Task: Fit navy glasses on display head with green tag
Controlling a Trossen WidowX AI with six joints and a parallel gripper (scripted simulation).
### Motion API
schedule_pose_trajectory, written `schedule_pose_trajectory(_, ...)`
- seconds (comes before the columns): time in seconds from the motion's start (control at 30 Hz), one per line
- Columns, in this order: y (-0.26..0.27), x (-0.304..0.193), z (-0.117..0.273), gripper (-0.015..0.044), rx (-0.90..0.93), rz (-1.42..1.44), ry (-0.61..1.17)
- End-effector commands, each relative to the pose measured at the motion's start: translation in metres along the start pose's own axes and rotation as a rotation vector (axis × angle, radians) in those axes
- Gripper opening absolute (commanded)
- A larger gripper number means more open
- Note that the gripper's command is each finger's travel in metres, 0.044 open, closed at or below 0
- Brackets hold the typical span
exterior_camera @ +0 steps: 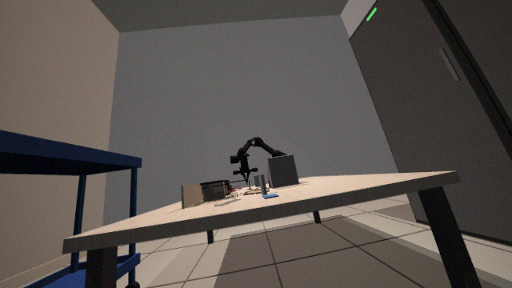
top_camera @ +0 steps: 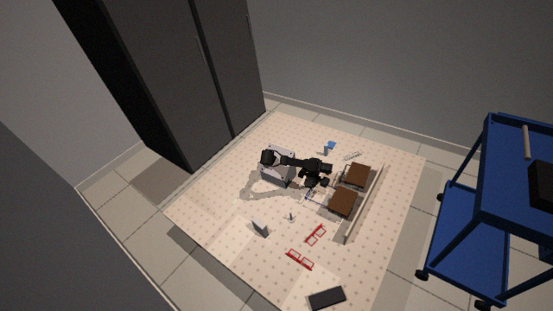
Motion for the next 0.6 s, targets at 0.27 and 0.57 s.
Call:
schedule_pose_trajectory(0.27, 0.019, 0.005, 0.001, 0.0000, 0.005, 0.001, -0.004)
schedule_pose_trajectory(0.57, 0.031, 0.008, 0.001, 0.0000, 0.006, 0.001, -0.004)
Point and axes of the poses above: the point midway between the two fingers, 35 mm back from their tips, its own z axis back along the fingers, its own y axis across the jaws, x = y × z, the point moved 6 cm from there along z, back along the fingers, and after that the axes turned 12 degrees about z, right-handed, at the moved point
